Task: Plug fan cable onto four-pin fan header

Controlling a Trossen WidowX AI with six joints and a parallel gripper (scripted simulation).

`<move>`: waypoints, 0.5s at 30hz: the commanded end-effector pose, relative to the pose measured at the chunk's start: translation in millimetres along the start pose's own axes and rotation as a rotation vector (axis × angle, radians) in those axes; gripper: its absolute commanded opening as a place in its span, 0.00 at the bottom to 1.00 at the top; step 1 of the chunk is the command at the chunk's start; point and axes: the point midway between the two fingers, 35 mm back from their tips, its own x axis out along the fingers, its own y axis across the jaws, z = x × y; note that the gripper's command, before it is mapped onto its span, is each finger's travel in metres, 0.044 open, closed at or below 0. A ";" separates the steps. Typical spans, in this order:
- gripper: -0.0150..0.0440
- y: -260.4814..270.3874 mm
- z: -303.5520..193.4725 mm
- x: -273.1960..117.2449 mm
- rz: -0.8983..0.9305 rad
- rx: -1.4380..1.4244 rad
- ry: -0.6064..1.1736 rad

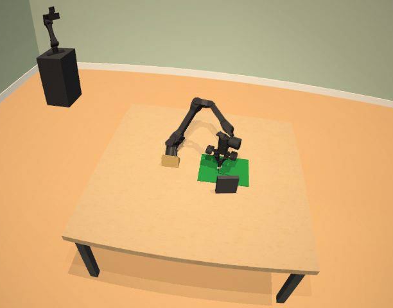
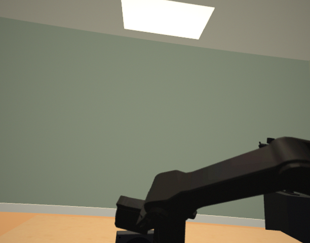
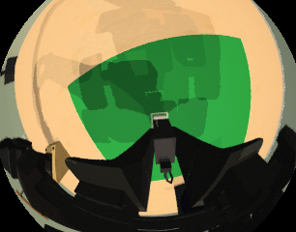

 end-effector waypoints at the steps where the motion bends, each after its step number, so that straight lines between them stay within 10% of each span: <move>1: 0.25 0.9 0.1 4.1 0.002 0.005 -0.005; 15: 0.25 1.0 0.2 9.6 0.002 0.005 -0.006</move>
